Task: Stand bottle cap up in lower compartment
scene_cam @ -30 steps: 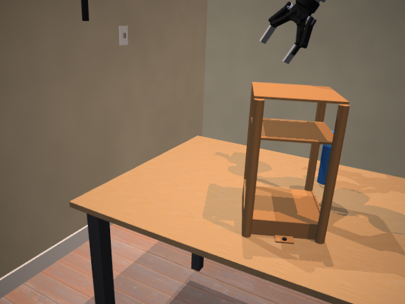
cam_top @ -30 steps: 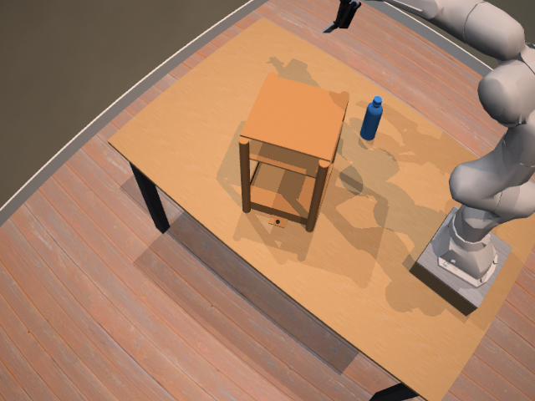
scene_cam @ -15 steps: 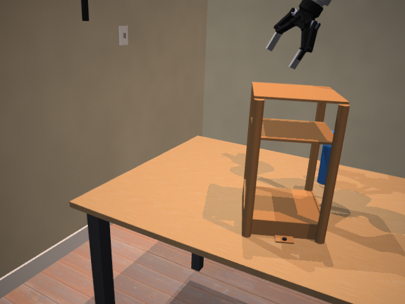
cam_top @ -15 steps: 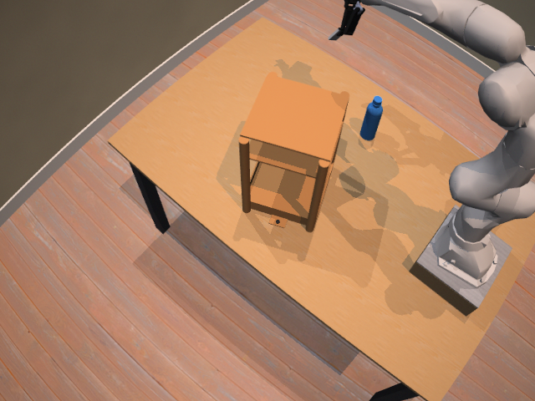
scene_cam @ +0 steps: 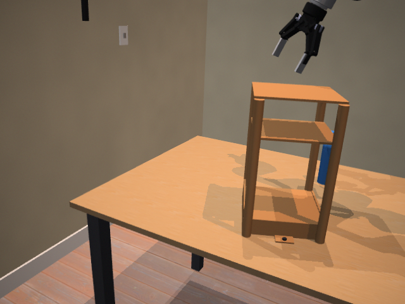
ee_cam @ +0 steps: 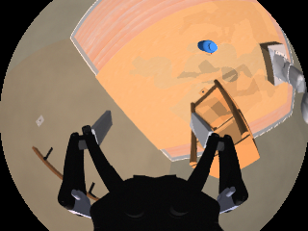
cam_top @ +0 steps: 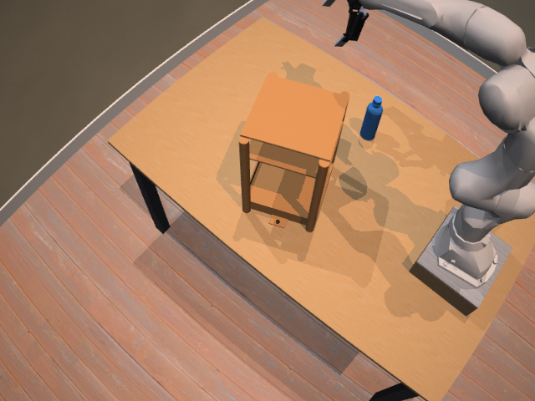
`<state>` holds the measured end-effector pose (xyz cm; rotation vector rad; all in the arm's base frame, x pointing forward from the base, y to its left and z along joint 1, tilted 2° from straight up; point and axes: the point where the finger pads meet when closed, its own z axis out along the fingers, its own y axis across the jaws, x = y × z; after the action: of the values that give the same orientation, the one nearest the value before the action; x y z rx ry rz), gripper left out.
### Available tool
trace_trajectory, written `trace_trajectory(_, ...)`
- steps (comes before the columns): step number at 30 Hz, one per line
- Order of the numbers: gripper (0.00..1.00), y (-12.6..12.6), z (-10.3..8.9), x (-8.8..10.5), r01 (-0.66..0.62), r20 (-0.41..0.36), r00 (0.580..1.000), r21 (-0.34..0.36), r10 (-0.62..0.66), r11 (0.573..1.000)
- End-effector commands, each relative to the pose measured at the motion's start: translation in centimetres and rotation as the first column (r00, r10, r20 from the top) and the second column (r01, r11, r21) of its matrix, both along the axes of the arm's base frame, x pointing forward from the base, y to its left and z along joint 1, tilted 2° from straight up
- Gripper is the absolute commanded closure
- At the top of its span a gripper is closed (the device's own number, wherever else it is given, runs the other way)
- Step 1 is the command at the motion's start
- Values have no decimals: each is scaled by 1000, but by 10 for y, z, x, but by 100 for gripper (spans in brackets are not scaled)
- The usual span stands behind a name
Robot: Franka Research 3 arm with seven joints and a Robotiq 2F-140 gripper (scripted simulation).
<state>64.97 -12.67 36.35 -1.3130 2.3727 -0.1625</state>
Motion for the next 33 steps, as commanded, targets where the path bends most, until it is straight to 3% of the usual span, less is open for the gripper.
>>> trace_trajectory(1, 0, -1, -2, -4, 34, -17, 999, 12, -34, 999)
trace_trajectory(15, 0, -1, -2, -4, 34, -17, 999, 12, -34, 999)
trace_trajectory(16, 0, -7, -18, -26, 99, -77, 992, 14, -98, 995)
trace_trajectory(33, 0, -7, -18, -26, 99, -77, 992, 14, -98, 995)
